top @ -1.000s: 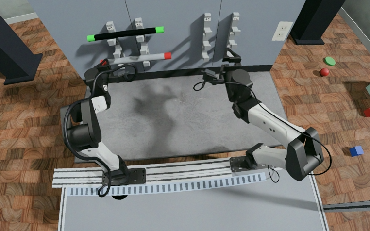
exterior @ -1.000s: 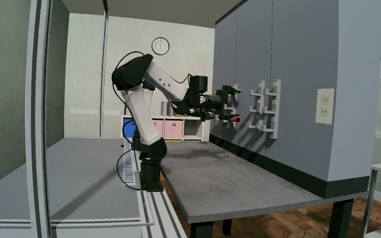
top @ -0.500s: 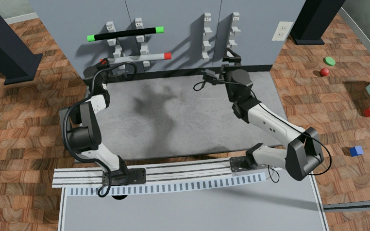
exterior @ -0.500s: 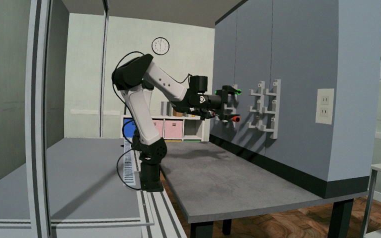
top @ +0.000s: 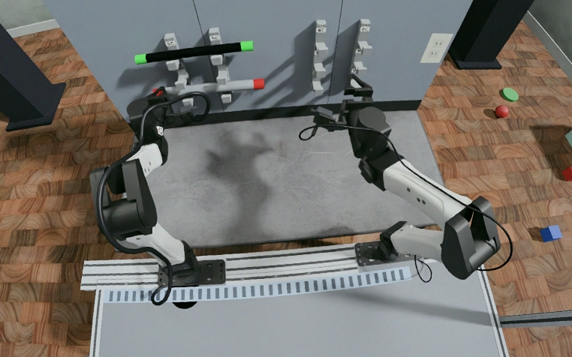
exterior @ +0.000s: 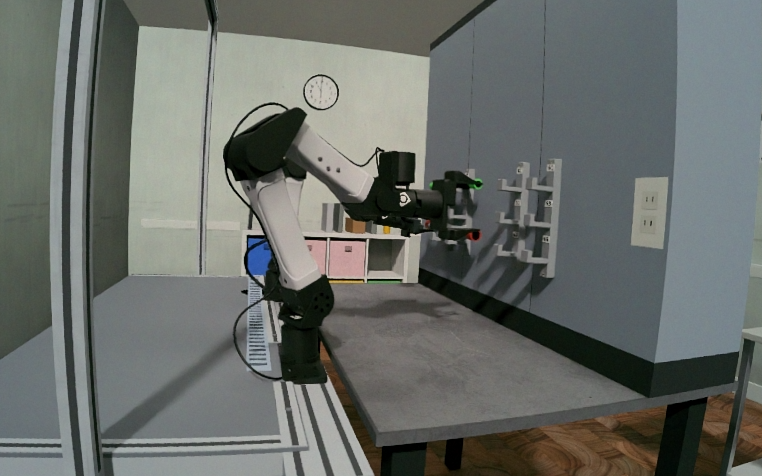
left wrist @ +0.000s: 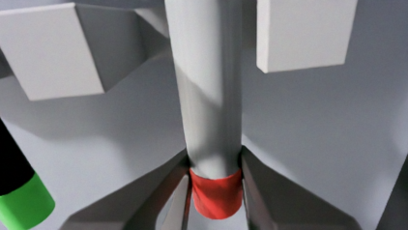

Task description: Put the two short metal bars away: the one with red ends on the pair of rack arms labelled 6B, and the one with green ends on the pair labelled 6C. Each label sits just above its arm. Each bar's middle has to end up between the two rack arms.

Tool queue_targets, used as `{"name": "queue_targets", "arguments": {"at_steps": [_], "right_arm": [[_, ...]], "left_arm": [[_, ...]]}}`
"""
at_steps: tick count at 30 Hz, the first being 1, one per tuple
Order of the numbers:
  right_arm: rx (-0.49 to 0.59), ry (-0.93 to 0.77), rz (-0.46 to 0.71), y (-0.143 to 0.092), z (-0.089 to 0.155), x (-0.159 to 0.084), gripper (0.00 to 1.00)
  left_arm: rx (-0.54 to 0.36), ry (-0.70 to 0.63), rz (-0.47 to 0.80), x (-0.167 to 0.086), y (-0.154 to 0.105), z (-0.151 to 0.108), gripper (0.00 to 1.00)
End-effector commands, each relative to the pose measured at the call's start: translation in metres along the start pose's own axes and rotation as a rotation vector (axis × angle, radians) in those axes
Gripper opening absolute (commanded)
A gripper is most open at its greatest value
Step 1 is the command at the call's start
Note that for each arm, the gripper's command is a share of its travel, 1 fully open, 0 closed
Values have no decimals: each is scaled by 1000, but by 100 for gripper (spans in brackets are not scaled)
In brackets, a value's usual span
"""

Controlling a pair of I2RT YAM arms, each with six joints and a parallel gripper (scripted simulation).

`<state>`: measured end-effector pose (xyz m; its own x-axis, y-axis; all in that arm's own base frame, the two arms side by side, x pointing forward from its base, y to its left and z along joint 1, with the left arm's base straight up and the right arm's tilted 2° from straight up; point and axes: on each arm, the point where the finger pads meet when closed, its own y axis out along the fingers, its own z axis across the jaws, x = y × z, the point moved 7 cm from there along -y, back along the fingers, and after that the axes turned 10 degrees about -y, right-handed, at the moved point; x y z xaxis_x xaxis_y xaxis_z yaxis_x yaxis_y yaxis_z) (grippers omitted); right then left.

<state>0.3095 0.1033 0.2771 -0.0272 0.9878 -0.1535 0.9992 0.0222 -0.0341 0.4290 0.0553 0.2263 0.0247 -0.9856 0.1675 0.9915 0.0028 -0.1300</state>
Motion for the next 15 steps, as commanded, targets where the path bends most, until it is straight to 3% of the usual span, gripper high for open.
{"name": "queue_targets", "arguments": {"at_steps": [1,15], "right_arm": [[6,-7,6,0,5,0,100],[6,-7,6,0,5,0,100]], "left_arm": [[128,-5,-25,8,-6,46,0],[128,-5,-25,10,-6,50,0]]}}
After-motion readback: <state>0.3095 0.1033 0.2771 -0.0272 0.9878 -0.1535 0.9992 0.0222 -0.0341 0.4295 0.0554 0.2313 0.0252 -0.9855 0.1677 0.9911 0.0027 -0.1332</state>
